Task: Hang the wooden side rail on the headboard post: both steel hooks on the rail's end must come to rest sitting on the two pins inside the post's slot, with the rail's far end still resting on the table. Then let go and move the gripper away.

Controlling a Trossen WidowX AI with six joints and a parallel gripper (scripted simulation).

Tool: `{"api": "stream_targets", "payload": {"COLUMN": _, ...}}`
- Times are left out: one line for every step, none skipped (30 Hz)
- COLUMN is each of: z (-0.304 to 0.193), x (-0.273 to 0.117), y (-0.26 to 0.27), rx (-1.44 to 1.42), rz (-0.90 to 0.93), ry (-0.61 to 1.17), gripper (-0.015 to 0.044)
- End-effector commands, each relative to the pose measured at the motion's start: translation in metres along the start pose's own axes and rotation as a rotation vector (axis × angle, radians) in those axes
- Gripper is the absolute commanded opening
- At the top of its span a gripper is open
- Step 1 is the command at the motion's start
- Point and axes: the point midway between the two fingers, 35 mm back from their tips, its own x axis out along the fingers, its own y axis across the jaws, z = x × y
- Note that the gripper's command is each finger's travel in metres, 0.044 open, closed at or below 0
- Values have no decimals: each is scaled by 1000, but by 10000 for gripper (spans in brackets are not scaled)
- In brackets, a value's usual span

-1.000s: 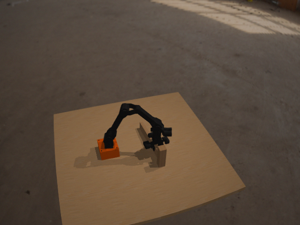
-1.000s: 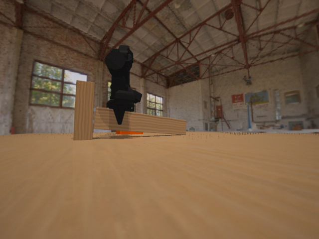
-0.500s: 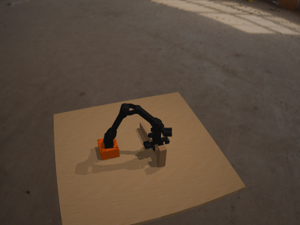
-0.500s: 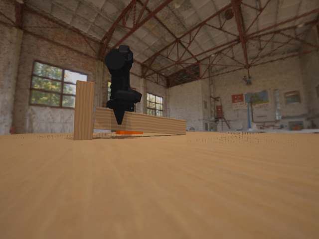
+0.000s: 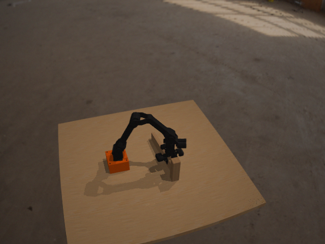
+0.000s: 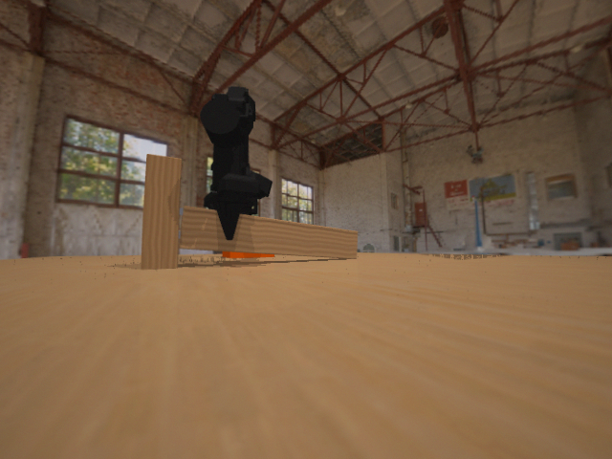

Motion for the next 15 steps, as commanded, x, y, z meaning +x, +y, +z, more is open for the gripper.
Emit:
{"api": "stream_targets", "payload": {"z": -2, "x": -1, "y": -3, "rx": 2, "rz": -12, "ry": 8, "gripper": 0}}
{"api": "stream_targets", "payload": {"z": -2, "x": -1, "y": -3, "rx": 2, "rz": -12, "ry": 8, "gripper": 0}}
{"api": "stream_targets", "payload": {"z": -2, "x": -1, "y": -3, "rx": 2, "rz": -12, "ry": 8, "gripper": 0}}
{"api": "stream_targets", "payload": {"z": -2, "x": -1, "y": -3, "rx": 2, "rz": -12, "ry": 8, "gripper": 0}}
{"api": "stream_targets", "payload": {"z": -2, "x": -1, "y": -3, "rx": 2, "rz": -12, "ry": 8, "gripper": 0}}
{"api": "stream_targets", "payload": {"z": -2, "x": -1, "y": -3, "rx": 2, "rz": -12, "ry": 8, "gripper": 0}}
{"api": "stream_targets", "payload": {"z": -2, "x": 0, "y": -3, "rx": 2, "rz": -12, "ry": 8, "gripper": 0}}
{"api": "stream_targets", "payload": {"z": -2, "x": 0, "y": -3, "rx": 2, "rz": -12, "ry": 8, "gripper": 0}}
{"api": "stream_targets", "payload": {"z": -2, "x": 0, "y": -3, "rx": 2, "rz": -12, "ry": 8, "gripper": 0}}
{"api": "stream_targets", "payload": {"z": -2, "x": 0, "y": -3, "rx": 2, "rz": -12, "ry": 8, "gripper": 0}}
{"api": "stream_targets", "payload": {"z": -2, "x": 0, "y": -3, "rx": 2, "rz": -12, "ry": 8, "gripper": 0}}
{"api": "stream_targets", "payload": {"z": -2, "x": 0, "y": -3, "rx": 2, "rz": -12, "ry": 8, "gripper": 0}}
{"api": "stream_targets", "payload": {"z": -2, "x": 1, "y": -3, "rx": 2, "rz": -12, "ry": 8, "gripper": 0}}
{"api": "stream_targets", "payload": {"z": -2, "x": 1, "y": -3, "rx": 2, "rz": -12, "ry": 8, "gripper": 0}}
{"api": "stream_targets", "payload": {"z": -2, "x": 1, "y": -3, "rx": 2, "rz": -12, "ry": 8, "gripper": 0}}
